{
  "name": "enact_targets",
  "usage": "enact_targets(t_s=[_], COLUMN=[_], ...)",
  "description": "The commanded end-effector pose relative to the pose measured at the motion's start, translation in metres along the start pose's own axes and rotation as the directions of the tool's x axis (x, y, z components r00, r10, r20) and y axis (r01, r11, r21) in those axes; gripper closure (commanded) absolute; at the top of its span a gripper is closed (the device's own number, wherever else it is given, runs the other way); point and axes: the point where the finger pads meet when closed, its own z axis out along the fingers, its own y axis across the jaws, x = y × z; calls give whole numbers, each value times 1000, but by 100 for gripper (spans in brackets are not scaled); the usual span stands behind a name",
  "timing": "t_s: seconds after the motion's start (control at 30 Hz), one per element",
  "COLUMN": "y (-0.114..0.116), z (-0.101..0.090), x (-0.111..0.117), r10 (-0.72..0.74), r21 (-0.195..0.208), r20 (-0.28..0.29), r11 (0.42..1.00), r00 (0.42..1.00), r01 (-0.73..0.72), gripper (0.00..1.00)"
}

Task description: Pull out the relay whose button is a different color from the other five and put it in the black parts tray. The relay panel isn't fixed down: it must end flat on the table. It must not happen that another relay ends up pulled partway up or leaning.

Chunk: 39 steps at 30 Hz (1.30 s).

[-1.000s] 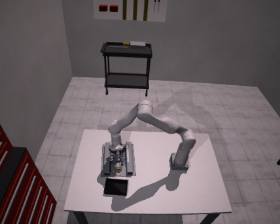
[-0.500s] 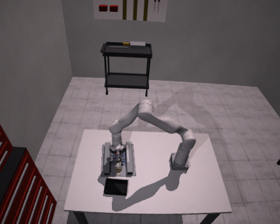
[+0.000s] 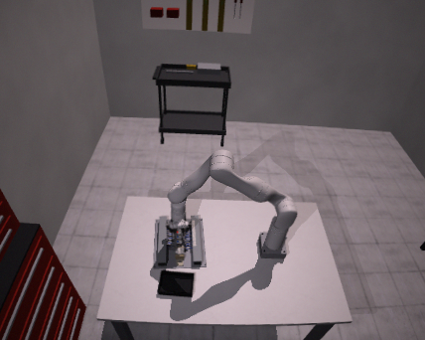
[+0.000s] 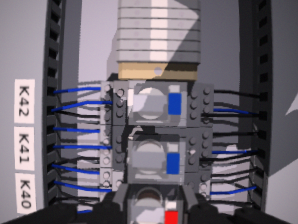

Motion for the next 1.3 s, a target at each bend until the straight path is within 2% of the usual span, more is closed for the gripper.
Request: enact_targets(t_s=[0.0, 1.27], y=[1, -1], z=[-1, -1], x=[0, 0], r10=[0, 0], r21=[-5, -69], r20=[0, 0], r11=[1000, 998], r00=[1000, 1000], r01=[0, 0], gripper=[100, 100])
